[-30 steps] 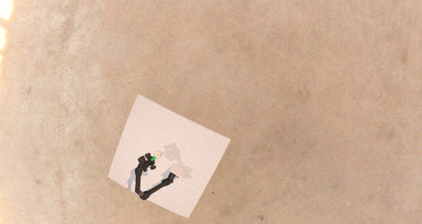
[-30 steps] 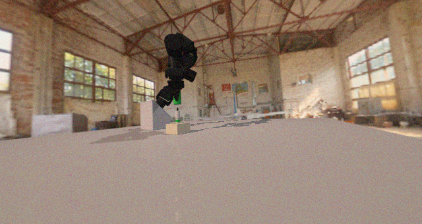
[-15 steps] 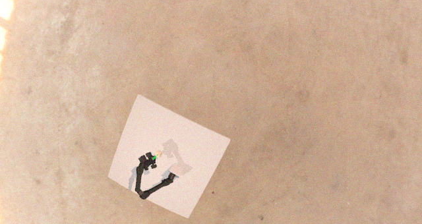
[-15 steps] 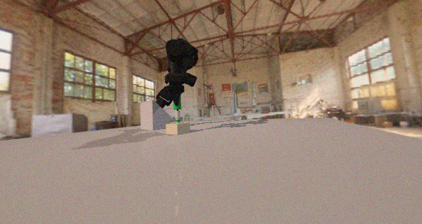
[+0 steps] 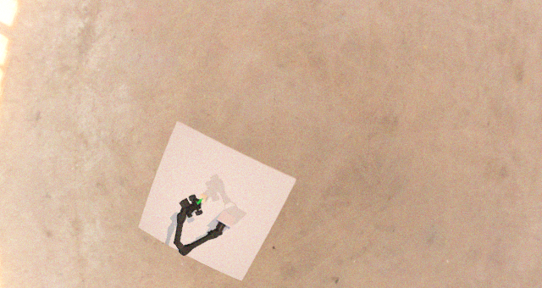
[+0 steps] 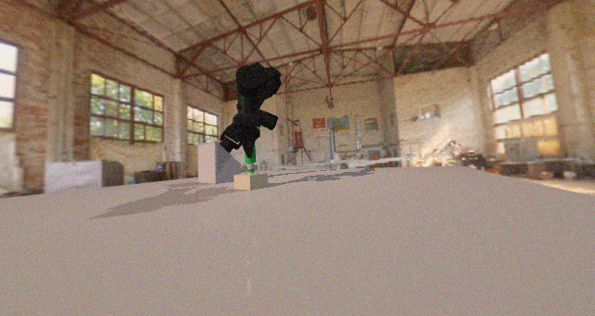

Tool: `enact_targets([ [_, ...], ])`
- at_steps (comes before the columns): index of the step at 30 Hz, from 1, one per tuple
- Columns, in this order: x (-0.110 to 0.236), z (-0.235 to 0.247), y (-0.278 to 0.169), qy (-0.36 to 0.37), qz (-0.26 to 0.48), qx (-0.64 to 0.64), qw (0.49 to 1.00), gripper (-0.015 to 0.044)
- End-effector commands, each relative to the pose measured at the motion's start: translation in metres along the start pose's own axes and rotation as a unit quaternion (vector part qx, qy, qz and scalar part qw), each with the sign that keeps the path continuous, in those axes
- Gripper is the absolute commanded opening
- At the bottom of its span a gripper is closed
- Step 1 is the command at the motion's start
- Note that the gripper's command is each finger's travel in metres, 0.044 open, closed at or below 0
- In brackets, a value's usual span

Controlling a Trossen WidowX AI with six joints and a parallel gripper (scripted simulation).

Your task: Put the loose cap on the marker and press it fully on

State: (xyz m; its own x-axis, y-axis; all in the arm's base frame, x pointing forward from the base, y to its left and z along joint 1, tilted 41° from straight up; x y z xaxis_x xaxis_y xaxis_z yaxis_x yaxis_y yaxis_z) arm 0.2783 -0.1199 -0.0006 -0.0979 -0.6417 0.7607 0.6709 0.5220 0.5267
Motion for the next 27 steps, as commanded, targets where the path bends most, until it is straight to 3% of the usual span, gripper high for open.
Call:
enact_targets([
  [1,-0.0073,0.0015,0.0001,0.003,-0.001,-0.002,1.000,0.0000],
  [11,-0.0096,0.0017,0.0000,0.003,-0.001,-0.002,1.000,0.0000],
  [27,-0.0089,0.0016,-0.0002,0.003,0.001,0.000,1.000,0.0420],
])
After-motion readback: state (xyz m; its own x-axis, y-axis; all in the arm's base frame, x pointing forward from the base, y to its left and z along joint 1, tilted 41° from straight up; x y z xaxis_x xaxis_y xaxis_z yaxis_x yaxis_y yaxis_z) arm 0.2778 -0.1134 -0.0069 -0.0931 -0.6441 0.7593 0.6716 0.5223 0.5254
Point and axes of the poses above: the point midway between the two fingers, 35 mm back from their tips, its own x axis back along the fingers, its own z axis across the jaws, y = z × x, the point moved 5 cm from there along x, back along the fingers, and after that the axes turned 2 degrees about x, right-handed, at the moved point
